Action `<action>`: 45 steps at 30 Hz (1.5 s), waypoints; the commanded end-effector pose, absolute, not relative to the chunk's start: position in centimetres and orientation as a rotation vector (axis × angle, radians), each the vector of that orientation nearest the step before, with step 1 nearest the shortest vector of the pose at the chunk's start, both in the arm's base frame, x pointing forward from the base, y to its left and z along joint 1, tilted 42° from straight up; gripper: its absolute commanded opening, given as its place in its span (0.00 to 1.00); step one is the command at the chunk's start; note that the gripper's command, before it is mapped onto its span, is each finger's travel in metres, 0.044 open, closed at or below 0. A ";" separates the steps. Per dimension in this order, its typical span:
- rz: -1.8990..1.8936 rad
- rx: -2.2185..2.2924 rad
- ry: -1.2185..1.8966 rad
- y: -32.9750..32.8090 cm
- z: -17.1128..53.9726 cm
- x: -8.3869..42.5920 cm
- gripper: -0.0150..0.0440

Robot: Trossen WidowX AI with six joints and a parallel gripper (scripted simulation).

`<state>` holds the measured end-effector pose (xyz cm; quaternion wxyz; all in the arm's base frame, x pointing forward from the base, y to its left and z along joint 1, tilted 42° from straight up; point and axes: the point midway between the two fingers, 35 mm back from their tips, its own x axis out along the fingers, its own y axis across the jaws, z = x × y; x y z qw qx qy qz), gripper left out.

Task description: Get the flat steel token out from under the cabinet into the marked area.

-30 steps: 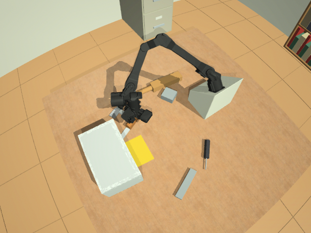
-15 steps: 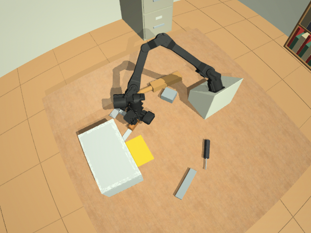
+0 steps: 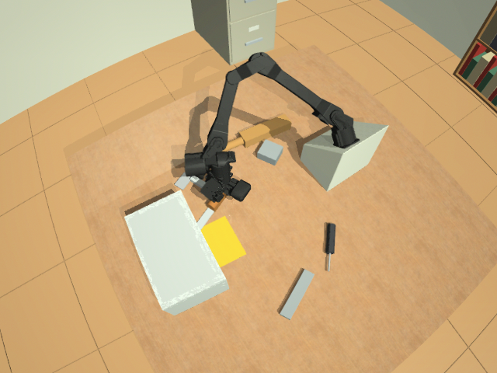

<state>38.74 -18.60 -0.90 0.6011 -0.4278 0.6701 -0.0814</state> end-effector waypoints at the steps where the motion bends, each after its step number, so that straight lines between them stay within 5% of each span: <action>1: -0.176 -0.990 1.561 -18.2 -1.5 38.3 0.25; 45: -0.174 -0.989 1.562 -15.8 -3.9 36.4 0.25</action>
